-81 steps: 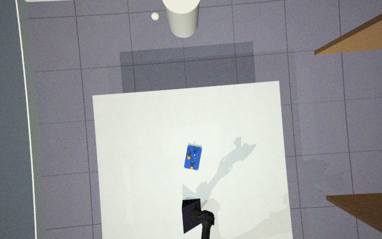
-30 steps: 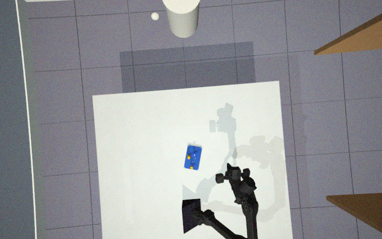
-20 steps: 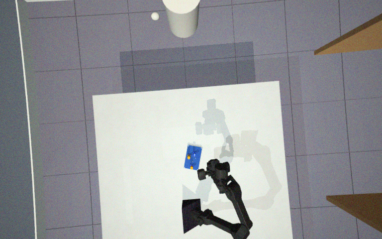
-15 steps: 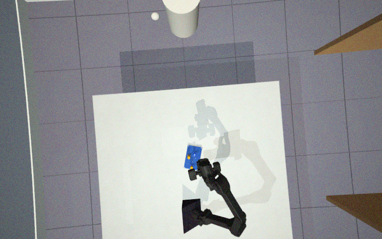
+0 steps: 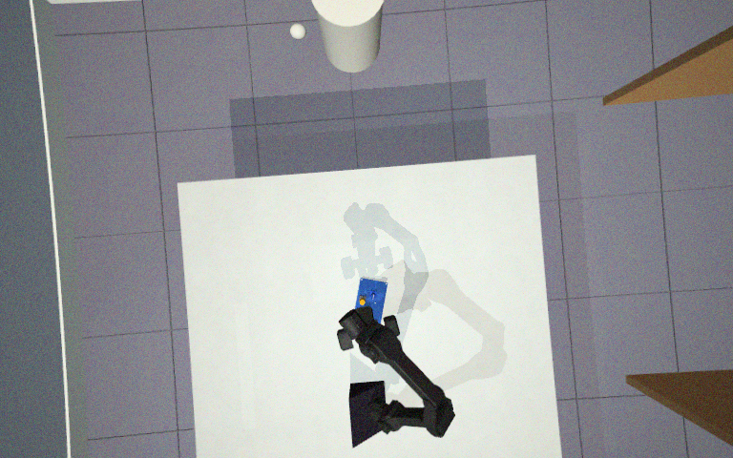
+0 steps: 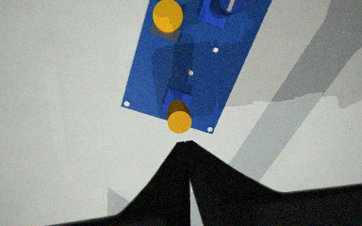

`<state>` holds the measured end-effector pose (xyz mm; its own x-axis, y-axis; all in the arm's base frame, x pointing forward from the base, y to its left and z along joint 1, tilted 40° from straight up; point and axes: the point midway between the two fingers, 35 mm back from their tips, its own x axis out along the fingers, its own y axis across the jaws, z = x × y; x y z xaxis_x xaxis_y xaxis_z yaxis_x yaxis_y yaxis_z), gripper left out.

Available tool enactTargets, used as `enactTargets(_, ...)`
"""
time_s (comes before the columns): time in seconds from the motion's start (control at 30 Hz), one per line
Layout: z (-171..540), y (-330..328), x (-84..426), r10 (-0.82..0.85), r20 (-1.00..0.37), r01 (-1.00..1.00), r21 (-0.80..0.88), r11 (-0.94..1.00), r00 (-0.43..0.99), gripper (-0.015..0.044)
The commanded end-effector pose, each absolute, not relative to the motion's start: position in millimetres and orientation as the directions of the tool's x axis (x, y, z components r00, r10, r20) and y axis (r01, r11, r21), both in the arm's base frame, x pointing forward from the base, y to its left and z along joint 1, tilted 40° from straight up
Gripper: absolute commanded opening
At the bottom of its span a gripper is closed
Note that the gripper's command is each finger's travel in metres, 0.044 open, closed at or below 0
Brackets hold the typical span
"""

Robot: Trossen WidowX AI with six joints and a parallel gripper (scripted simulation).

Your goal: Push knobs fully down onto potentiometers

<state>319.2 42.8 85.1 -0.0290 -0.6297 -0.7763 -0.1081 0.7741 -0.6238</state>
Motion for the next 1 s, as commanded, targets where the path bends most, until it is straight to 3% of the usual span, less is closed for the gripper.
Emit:
enactTargets(0.0, 72.1, 33.0, 317.0, -0.64, -0.768, -0.111, -0.633, 0.766, -0.038, 0.0)
enactTargets(0.97, 56.8, 20.1, 316.2, -0.64, -0.767, -0.111, -0.633, 0.766, -0.037, 0.0)
